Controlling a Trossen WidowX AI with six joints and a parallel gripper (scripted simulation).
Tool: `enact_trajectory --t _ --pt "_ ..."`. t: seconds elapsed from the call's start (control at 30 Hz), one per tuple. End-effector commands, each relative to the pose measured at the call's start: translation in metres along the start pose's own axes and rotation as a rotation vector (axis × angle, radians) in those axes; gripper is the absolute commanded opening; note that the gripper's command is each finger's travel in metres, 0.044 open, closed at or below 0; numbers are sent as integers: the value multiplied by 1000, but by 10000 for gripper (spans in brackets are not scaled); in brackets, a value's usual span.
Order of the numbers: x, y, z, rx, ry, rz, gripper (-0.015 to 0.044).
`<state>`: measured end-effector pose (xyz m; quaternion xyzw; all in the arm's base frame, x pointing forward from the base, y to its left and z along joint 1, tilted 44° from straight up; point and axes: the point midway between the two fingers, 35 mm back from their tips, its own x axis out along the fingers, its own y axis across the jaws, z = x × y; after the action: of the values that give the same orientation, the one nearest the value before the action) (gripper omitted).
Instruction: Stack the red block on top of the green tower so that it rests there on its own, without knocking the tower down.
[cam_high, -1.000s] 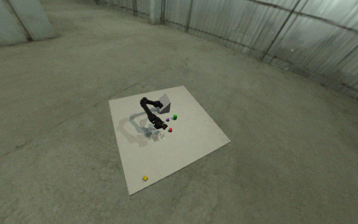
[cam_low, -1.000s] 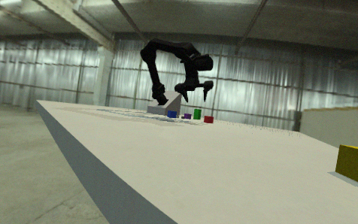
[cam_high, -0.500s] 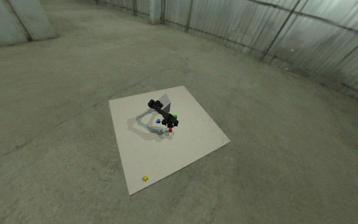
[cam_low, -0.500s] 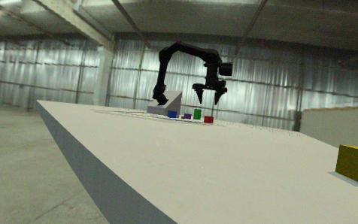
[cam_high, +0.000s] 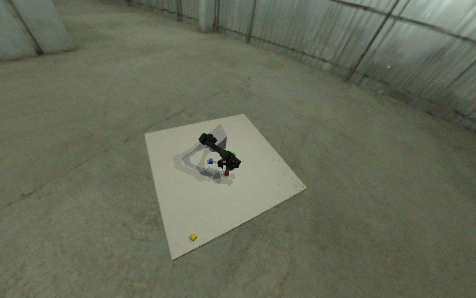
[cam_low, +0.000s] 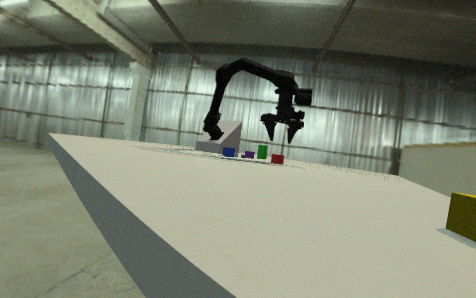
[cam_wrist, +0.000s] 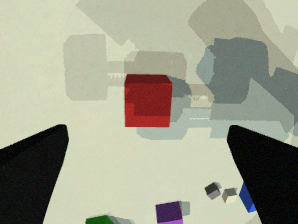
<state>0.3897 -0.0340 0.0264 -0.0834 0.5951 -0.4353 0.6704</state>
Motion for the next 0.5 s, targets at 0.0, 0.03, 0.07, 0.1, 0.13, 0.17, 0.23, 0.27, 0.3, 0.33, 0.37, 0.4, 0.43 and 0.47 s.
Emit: enact_trajectory --t 0.0,0.03,0.07,0.1,0.13,0.17,0.23,0.27,0.3,0.33,0.37,0.4,0.43,0.47 --pt "25 -2 -1 -6 1 -10 440" --pt "30 -2 -1 -6 1 -10 440" --pt "34 -2 -2 -6 1 -11 440" --pt "35 -2 -2 -6 1 -11 440" --pt "35 -2 -2 -6 1 -11 440" --pt "35 -2 -3 -6 1 -11 440" --pt "36 -2 -3 -6 1 -11 440" --pt "37 -2 -3 -6 1 -11 440" --pt "38 -2 -3 -6 1 -11 440" --pt "39 -2 -3 -6 1 -11 440" --pt "41 -2 -3 -6 1 -11 440" --pt "42 -2 -3 -6 1 -11 440" --pt "44 -2 -2 -6 1 -11 440" --pt "45 -2 -2 -6 1 -11 440"
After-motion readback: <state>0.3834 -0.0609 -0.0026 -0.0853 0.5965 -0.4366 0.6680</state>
